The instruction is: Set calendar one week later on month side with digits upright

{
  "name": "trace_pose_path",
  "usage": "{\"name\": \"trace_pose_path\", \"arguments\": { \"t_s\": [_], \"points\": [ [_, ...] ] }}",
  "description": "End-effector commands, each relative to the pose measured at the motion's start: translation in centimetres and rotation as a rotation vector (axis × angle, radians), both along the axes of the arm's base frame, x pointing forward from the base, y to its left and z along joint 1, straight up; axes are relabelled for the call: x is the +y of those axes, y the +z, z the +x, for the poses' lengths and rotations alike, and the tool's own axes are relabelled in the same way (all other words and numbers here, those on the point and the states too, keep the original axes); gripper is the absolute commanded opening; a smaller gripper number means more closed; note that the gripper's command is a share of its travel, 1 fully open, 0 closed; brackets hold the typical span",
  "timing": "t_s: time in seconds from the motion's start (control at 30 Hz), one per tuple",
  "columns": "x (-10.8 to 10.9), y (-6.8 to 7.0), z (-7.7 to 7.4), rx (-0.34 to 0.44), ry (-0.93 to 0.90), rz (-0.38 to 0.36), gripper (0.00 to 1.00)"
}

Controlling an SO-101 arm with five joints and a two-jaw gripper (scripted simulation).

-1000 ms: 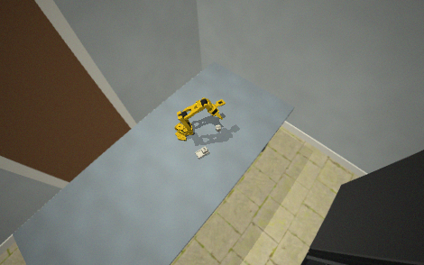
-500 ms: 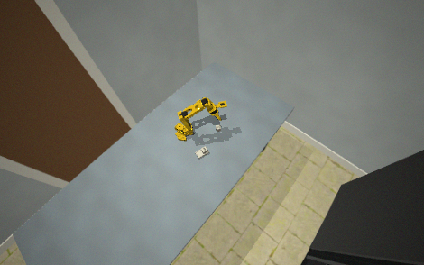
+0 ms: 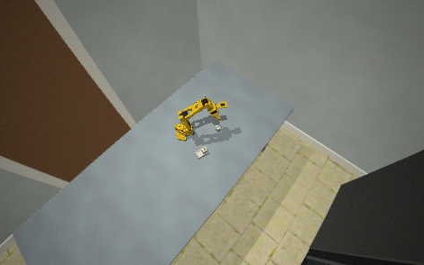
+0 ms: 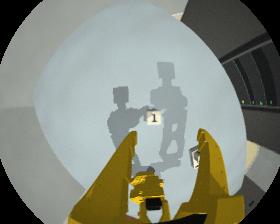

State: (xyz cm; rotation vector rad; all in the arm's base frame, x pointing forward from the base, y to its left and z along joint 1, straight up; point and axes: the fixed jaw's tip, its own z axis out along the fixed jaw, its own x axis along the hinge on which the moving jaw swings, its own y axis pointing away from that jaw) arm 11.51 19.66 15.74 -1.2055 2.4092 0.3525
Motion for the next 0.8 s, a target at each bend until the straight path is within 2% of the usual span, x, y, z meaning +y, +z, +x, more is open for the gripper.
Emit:
{"name": "trace_pose_path", "arguments": {
  "t_s": [0.0,0.17,0.4,0.47,0.63,0.77],
  "points": [
    [0.5,0.9,0.1,-0.024,0.0,0.047,0.35],
    [0.7,-0.3,0.3,0.006,0.0,-0.001,0.35],
    [1.0,-4.2,0.4,0.106,0.0,-0.162,0.35],
    [1.0,-4.2,0.4,0.106,0.0,-0.162,0.35],
    [0.7,-7.2,0.3,0.183,-0.001,-0.285,0.35],
    [0.5,-8.7,0.1,0.223,-0.001,-0.349,0.35]
  ]
}}
